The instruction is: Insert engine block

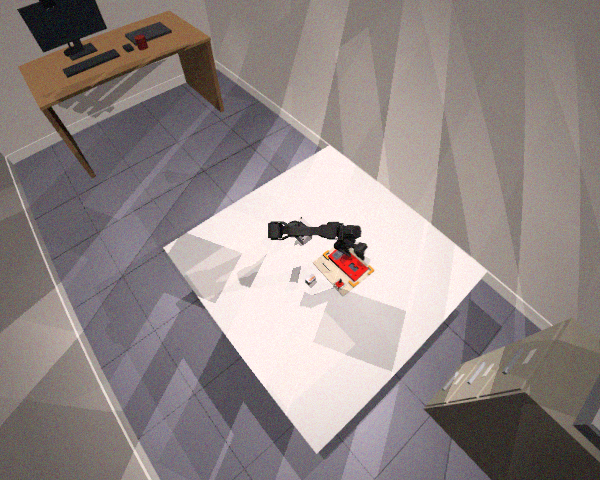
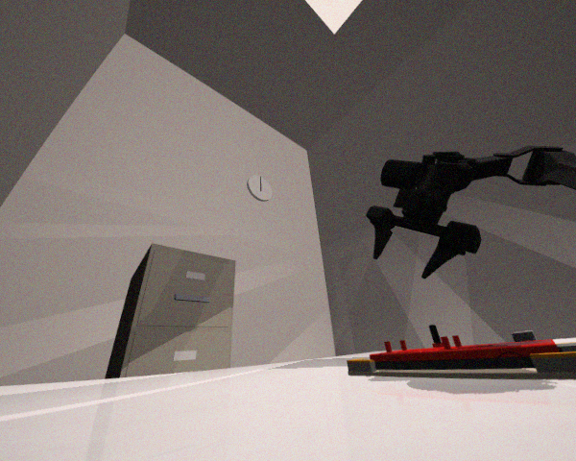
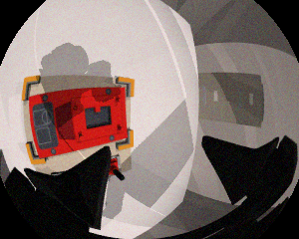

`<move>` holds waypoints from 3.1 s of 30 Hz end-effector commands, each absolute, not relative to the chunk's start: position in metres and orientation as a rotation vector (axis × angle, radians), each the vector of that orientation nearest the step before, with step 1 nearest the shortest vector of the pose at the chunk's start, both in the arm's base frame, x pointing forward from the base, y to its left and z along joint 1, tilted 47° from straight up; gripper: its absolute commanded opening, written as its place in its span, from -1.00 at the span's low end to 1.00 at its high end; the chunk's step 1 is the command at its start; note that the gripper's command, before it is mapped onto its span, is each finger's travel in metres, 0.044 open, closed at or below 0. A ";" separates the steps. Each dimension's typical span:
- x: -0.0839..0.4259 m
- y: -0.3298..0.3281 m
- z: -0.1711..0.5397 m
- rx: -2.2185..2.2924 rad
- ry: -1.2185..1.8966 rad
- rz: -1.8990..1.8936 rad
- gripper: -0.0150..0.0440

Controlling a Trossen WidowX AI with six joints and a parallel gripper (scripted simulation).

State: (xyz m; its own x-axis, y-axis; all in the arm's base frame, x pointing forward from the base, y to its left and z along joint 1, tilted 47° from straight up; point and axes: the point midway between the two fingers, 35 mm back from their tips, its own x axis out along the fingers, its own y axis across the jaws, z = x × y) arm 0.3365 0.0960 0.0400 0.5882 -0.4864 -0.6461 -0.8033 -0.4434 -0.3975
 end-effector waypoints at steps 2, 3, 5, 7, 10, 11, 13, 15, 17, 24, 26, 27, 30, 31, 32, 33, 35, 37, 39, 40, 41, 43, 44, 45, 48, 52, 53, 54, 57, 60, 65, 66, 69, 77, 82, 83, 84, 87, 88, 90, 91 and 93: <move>0.334 0.081 0.050 -2.215 1.069 0.689 1.00; 0.333 0.078 0.052 -2.236 1.082 0.715 1.00; 0.331 0.071 0.055 -2.278 1.108 0.770 1.00; 0.329 0.064 0.059 -2.318 1.132 0.829 1.00; 0.325 0.053 0.064 -2.373 1.167 0.922 1.00; 0.323 0.050 0.066 -2.391 1.178 0.954 1.00; 0.320 0.043 0.070 -2.423 1.198 1.022 1.00; 0.317 0.036 0.074 -2.453 1.216 1.093 1.00; 0.313 0.029 0.078 -2.480 1.233 1.166 1.00; 0.299 0.006 0.094 -2.550 1.272 1.449 1.00; 0.294 -0.001 0.099 -2.562 1.277 1.536 1.00; 0.292 -0.004 0.101 -2.567 1.278 1.581 1.00; 0.285 -0.014 0.109 -2.575 1.276 1.719 1.00; 0.282 -0.017 0.112 -2.576 1.274 1.767 1.00; 0.279 -0.020 0.114 -2.576 1.271 1.815 1.00; 0.277 -0.023 0.117 -2.574 1.266 1.863 1.00; 0.271 -0.029 0.122 -2.568 1.254 1.962 1.00; 0.266 -0.035 0.128 -2.558 1.237 2.062 1.00; 0.260 -0.041 0.134 -2.542 1.216 2.164 1.00; 0.257 -0.044 0.137 -2.533 1.203 2.215 1.00; 0.254 -0.046 0.139 -2.523 1.189 2.267 1.00; 0.247 -0.052 0.145 -2.498 1.157 2.370 1.00; 0.244 -0.054 0.148 -2.484 1.139 2.422 1.00; 0.241 -0.057 0.151 -2.468 1.120 2.474 1.00; 0.236 -0.061 0.156 -2.443 1.089 2.550 1.00; 0.237 -0.067 0.150 -2.443 1.087 2.548 1.00; 0.237 -0.074 0.143 -2.443 1.086 2.546 1.00; 0.238 -0.084 0.135 -2.444 1.087 2.545 1.00; 0.237 -0.098 0.124 -2.445 1.093 2.548 1.00; 0.237 -0.099 0.123 -2.445 1.093 2.548 1.00; 0.235 -0.110 0.114 -2.445 1.094 2.548 1.00; 0.235 -0.110 0.114 -2.445 1.095 2.548 1.00; 0.235 -0.112 0.111 -2.435 1.107 2.552 1.00; 0.236 -0.121 0.102 -2.402 1.148 2.564 1.00; 0.236 -0.127 0.096 -2.381 1.174 2.572 1.00; 0.236 -0.128 0.095 -2.376 1.179 2.574 1.00; 0.235 -0.129 0.094 -2.372 1.184 2.576 1.00; 0.235 -0.133 0.090 -2.358 1.199 2.581 1.00; 0.235 -0.134 0.089 -2.354 1.204 2.582 1.00; 0.235 -0.136 0.087 -2.346 1.212 2.585 1.00; 0.235 -0.137 0.087 -2.343 1.215 2.586 1.00; 0.235 -0.137 0.086 -2.343 1.216 2.586 0.91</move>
